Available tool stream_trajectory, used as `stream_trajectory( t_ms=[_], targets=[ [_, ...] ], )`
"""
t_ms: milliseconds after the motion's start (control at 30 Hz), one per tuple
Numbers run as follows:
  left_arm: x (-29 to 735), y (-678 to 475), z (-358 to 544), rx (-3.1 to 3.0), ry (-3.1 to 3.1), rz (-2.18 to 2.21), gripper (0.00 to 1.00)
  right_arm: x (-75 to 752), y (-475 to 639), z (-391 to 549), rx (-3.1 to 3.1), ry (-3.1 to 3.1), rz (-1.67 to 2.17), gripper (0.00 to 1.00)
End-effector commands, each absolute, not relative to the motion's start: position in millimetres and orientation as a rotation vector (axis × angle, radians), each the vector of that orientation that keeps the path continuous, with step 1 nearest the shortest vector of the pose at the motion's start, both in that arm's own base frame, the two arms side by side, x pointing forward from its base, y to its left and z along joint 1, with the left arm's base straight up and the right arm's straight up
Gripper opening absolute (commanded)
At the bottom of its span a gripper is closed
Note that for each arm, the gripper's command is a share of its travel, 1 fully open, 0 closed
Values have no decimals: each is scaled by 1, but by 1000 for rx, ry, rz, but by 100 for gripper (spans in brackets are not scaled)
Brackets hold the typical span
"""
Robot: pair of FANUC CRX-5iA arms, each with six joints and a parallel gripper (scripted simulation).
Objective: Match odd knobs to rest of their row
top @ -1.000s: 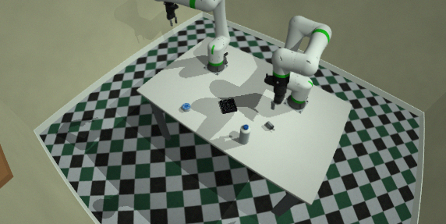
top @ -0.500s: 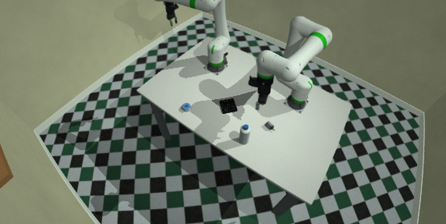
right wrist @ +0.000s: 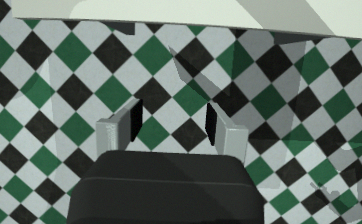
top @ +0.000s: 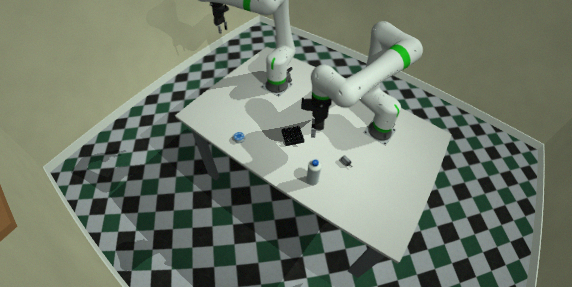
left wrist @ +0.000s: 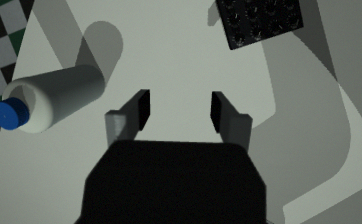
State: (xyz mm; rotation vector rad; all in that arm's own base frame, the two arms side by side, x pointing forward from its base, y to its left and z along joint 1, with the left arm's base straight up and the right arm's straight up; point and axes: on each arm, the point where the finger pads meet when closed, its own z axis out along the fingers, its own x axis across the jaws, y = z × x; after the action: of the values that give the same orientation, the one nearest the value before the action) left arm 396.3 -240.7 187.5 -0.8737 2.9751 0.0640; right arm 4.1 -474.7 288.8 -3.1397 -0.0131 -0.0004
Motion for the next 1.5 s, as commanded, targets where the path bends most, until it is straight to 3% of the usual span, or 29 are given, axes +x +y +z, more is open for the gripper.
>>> stream_trajectory(
  t_ms=[0, 533, 1467],
  targets=[
    [396, -277, 172, -1009, 2933, 47, 100, 4, -475, 290, -3142, -13, 0, 100],
    [369, -367, 128, -1365, 2827, -2, 100, 4, -475, 290, -3142, -13, 0, 100],
    [367, -371, 126, -1379, 2822, -3, 100, 4, -475, 290, -3142, -13, 0, 100]
  ],
)
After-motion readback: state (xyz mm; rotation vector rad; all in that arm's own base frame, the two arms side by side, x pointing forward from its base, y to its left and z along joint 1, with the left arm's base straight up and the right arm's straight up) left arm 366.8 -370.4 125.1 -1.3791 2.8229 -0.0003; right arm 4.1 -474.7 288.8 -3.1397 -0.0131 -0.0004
